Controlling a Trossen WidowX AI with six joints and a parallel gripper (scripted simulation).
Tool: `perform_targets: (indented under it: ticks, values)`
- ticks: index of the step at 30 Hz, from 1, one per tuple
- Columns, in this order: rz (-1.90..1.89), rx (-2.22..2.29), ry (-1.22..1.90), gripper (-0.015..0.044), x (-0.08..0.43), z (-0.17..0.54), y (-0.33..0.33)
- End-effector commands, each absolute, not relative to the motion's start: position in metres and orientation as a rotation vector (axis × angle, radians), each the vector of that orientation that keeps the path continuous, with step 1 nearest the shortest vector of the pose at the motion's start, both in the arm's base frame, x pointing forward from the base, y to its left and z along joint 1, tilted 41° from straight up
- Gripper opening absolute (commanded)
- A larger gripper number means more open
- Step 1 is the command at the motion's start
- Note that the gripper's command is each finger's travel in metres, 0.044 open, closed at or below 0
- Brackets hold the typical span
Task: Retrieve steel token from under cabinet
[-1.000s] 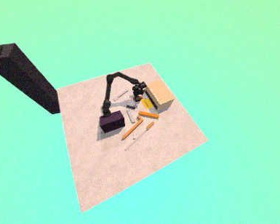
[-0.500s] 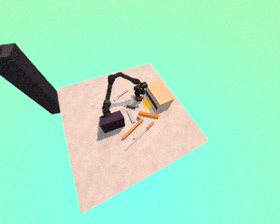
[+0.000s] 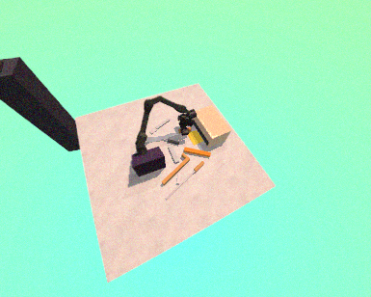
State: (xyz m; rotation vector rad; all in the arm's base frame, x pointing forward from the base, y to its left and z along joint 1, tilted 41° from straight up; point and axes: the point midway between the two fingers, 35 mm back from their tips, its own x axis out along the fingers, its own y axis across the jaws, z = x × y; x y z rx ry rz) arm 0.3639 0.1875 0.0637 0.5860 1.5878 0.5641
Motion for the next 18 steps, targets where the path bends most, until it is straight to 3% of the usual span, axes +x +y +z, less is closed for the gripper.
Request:
perform_targets:
  ticks: [1, 18]
  values:
    - [0.556, 0.581, 1.587, 0.0000, 0.3647, 0.0570, 0.1816]
    - [0.556, 0.581, 1.588, 0.0000, 0.3633, 0.0508, 0.1745]
